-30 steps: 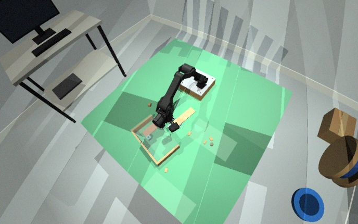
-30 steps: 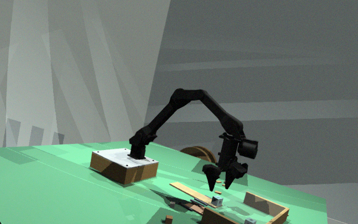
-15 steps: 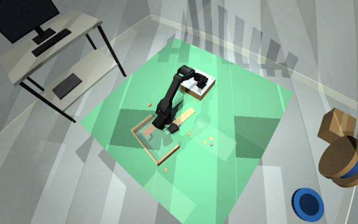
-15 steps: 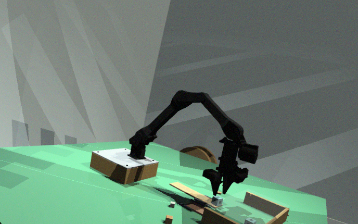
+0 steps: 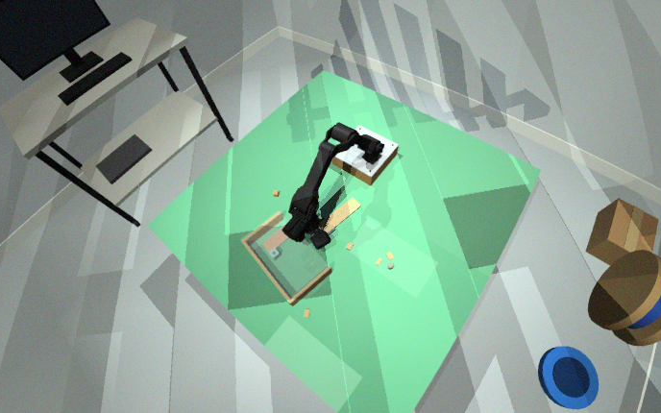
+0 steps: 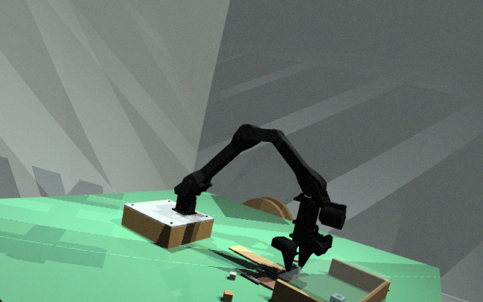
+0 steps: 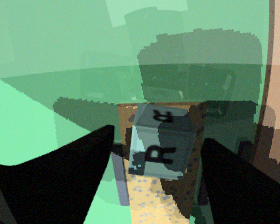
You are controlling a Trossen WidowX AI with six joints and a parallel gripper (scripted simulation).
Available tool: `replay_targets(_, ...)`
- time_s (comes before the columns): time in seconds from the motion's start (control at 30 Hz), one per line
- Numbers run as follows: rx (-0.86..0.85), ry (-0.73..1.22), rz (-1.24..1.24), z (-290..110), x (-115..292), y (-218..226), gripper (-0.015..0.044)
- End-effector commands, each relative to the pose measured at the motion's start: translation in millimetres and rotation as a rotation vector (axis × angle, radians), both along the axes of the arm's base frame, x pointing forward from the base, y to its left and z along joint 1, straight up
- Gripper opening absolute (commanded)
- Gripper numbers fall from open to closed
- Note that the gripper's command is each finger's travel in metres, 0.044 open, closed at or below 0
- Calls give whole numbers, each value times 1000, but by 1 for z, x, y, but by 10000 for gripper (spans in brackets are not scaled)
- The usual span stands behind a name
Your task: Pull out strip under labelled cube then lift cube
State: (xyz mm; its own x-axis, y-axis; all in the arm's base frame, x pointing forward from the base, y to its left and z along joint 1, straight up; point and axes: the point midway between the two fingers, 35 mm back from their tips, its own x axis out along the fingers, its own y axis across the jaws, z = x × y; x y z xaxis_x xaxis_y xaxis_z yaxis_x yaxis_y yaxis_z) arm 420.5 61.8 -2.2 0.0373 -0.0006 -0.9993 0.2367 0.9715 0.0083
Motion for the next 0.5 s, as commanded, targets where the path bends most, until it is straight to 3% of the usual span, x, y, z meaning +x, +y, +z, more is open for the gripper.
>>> replay_targets(0.0,2,4,3,-7,-1,0,250)
replay_targets(0.2,2,4,3,-13,-1,0,250)
replay_targets(0.33,0,3,0,-10,-1,0,145)
replay_targets(0.47,0,3,0,-10,-1,0,118)
